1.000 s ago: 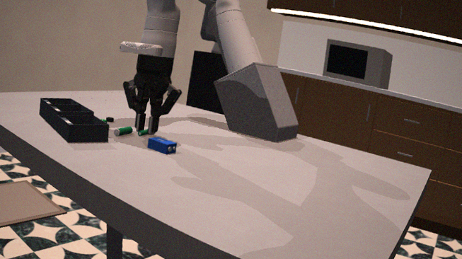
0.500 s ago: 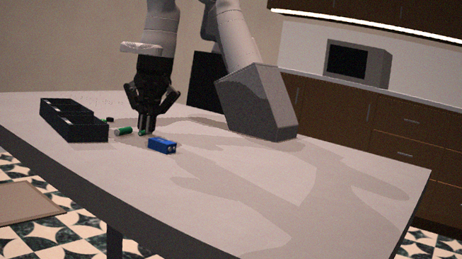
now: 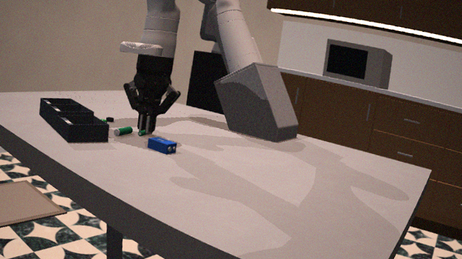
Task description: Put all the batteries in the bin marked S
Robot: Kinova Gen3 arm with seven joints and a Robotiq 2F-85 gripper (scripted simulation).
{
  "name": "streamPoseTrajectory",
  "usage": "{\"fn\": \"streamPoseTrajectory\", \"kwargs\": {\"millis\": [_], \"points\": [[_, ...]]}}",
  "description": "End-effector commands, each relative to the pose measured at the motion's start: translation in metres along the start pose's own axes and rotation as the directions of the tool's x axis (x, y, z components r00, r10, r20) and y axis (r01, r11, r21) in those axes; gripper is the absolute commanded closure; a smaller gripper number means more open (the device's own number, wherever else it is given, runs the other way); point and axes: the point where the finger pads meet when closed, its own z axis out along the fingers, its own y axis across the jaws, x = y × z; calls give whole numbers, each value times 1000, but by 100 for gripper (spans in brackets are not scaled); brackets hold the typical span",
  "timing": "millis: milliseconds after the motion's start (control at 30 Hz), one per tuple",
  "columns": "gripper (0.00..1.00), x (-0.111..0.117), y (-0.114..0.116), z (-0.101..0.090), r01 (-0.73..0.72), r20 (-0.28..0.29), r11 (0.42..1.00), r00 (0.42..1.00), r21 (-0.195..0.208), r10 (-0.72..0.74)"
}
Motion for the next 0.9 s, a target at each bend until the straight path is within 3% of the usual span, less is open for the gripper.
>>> {"fn": "streamPoseTrajectory", "kwargs": {"millis": [0,200,867], "points": [[95,0,0,0,0,-1,1000,1000,0,0],[95,0,0,0,0,-1,1000,1000,0,0],[95,0,0,-60,0,-1,1000,1000,0,0]]}}
